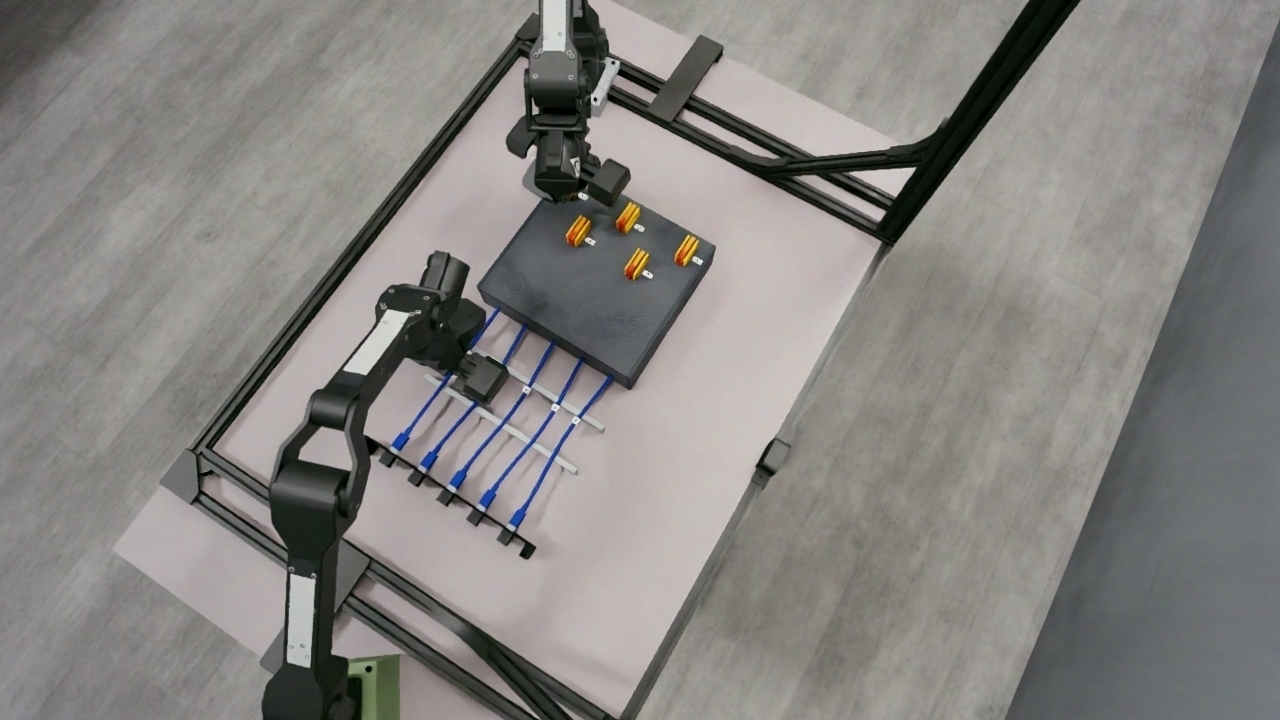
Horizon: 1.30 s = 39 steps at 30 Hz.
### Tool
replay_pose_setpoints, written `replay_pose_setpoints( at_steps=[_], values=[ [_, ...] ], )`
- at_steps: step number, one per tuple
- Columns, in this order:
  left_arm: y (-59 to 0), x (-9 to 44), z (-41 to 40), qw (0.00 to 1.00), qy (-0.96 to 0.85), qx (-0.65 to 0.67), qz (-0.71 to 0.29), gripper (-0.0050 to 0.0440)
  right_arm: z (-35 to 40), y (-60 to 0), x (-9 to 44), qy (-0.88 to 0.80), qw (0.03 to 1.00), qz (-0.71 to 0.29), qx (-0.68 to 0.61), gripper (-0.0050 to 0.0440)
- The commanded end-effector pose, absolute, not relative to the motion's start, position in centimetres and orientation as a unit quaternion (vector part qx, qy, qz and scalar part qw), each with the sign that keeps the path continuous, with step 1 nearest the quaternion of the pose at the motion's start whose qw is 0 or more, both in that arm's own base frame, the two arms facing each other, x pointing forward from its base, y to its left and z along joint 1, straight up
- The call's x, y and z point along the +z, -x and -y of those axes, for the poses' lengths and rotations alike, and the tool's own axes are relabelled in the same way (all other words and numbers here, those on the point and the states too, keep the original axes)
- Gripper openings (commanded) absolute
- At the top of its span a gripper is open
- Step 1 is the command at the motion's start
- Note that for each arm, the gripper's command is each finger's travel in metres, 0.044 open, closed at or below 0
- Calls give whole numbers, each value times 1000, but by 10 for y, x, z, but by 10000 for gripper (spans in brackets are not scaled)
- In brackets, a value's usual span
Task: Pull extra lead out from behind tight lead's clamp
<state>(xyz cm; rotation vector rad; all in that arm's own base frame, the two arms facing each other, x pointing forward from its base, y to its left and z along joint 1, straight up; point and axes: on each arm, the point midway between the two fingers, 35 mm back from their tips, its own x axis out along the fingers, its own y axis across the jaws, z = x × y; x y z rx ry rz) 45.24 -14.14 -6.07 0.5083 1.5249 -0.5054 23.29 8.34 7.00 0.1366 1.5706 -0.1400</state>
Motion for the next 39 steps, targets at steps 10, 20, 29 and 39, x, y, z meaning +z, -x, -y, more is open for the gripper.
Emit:
replay_pose_setpoints(
  at_steps=[10, 20, 29, 39],
  values=[
    [-456, -57, 143, 670, -226, -226, -670, 209, -84, -236, 75, -64, 710, -699, -60, -50],
    [-456, -57, 143, 670, -226, -226, -670, 209, -84, -236, 75, -65, 710, -699, -60, -50],
    [-458, -49, 143, 676, -225, -224, -665, -50, -84, -236, 75, -65, 710, -699, -60, -50],
    [-458, -49, 143, 676, -225, -224, -665, -50, -84, -236, 75, -65, 710, -699, -60, -50]
  ],
)
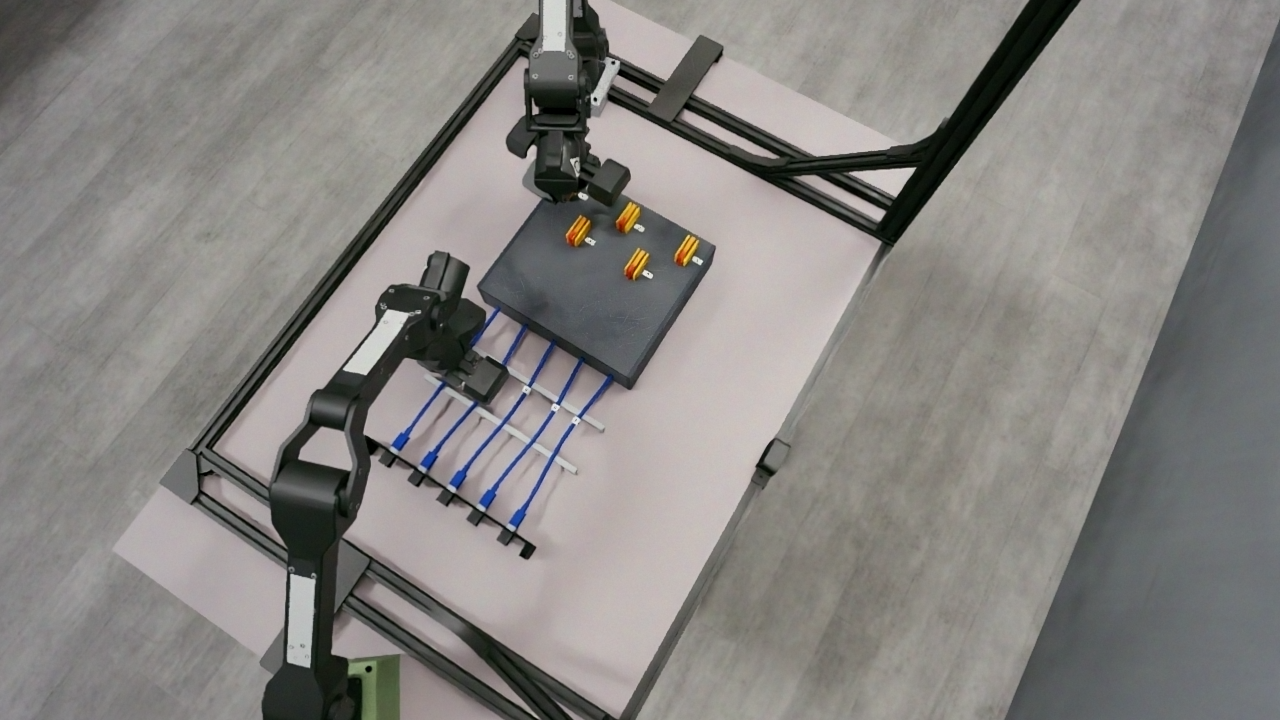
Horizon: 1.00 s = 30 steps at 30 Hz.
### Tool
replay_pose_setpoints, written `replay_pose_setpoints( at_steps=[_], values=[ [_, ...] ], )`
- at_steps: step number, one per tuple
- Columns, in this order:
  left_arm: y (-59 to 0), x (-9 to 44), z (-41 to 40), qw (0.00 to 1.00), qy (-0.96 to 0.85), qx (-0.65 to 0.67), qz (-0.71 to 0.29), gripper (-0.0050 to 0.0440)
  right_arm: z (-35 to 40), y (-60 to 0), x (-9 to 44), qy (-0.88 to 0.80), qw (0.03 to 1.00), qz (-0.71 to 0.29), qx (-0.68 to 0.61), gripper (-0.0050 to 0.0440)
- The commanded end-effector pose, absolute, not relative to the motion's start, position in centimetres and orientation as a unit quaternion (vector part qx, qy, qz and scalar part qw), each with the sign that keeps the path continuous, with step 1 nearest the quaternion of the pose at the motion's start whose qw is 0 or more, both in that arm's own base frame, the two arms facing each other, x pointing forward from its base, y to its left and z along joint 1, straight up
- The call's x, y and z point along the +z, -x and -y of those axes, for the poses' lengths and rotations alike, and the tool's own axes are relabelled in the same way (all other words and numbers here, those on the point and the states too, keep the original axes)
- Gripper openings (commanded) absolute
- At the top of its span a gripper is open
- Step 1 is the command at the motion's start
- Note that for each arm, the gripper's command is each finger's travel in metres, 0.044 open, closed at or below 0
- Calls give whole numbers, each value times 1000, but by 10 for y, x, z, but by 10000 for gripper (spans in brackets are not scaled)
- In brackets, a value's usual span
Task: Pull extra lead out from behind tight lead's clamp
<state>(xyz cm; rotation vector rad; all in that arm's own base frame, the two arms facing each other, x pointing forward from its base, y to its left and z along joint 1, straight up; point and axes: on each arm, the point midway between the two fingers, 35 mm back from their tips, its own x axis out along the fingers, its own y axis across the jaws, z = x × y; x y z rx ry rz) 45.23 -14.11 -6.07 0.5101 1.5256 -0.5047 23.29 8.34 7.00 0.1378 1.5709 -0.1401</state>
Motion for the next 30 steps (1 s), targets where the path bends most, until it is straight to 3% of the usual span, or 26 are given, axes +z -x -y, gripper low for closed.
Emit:
replay_pose_setpoints(
  at_steps=[1, 30],
  values=[
    [-458, -49, 143, 676, -225, -224, -665, -50, -84, -236, 75, -65, 710, -699, -60, -50],
    [-458, -49, 143, 676, -226, -223, -665, -50, -85, -236, 82, -65, 709, -700, -60, -50]
  ],
)
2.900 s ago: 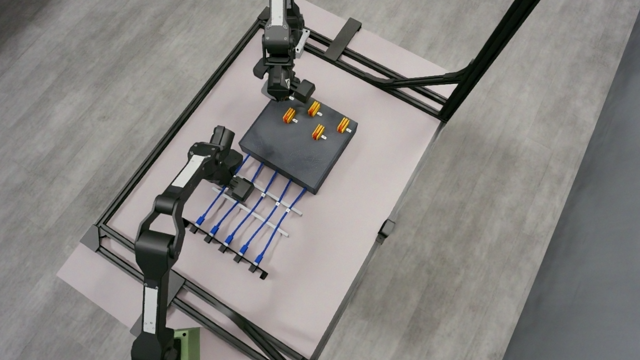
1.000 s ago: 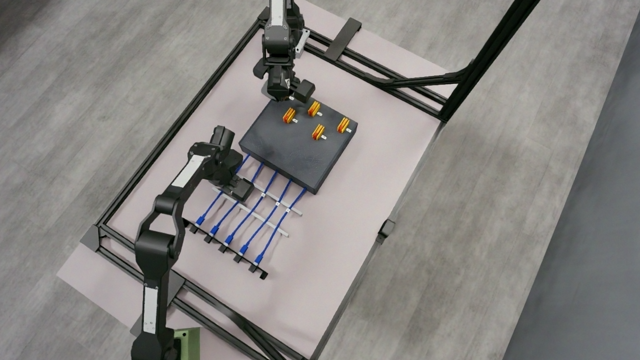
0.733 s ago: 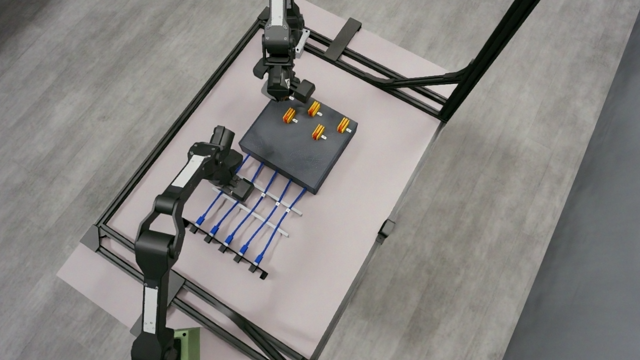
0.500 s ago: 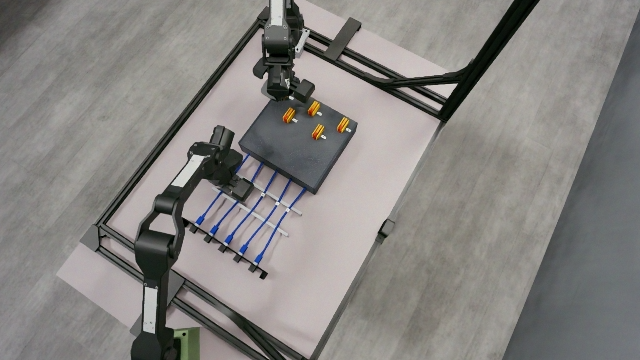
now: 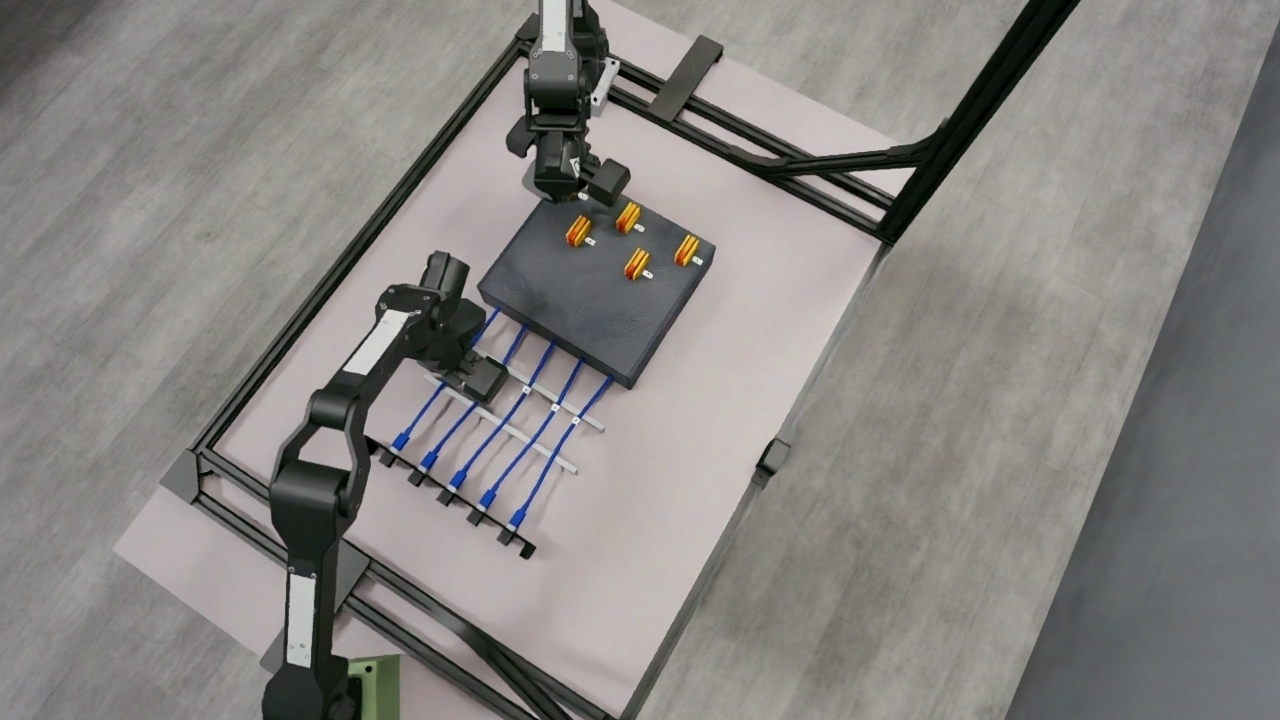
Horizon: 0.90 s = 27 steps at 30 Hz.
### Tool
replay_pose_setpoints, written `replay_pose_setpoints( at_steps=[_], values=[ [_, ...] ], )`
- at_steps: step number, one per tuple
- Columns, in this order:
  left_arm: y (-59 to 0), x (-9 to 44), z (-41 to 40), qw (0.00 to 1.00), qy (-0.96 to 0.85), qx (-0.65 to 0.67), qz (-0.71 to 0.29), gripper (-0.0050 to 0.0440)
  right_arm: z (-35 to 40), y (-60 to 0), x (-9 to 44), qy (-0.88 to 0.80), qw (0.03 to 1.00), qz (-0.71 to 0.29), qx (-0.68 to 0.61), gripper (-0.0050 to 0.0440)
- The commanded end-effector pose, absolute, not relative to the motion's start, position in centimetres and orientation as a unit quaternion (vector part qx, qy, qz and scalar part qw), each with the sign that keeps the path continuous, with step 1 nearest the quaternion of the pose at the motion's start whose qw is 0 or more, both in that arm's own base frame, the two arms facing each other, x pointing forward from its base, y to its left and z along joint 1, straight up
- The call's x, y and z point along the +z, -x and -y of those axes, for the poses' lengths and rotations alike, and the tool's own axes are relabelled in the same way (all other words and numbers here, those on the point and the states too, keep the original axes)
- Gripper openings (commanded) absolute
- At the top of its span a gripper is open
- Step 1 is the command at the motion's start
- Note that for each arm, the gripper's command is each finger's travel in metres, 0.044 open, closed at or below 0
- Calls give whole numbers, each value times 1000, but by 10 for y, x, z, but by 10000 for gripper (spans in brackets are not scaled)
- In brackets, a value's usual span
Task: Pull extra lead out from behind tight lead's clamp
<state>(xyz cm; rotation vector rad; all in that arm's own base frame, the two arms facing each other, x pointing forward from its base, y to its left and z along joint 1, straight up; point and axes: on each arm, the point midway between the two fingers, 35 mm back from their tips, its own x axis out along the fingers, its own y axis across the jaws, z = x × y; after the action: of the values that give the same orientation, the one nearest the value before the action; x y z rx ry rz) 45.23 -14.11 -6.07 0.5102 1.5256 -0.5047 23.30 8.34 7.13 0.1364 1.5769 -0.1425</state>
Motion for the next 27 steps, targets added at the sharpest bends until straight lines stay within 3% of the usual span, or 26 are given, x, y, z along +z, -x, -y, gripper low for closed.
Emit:
replay_pose_setpoints(
  at_steps=[1, 27],
  values=[
    [-458, -49, 143, 676, -226, -223, -665, -50, -85, -236, 83, -65, 709, -700, -60, -50],
    [-458, -49, 143, 676, -226, -223, -665, -50, -85, -237, 88, -65, 708, -700, -60, -50]
  ],
)
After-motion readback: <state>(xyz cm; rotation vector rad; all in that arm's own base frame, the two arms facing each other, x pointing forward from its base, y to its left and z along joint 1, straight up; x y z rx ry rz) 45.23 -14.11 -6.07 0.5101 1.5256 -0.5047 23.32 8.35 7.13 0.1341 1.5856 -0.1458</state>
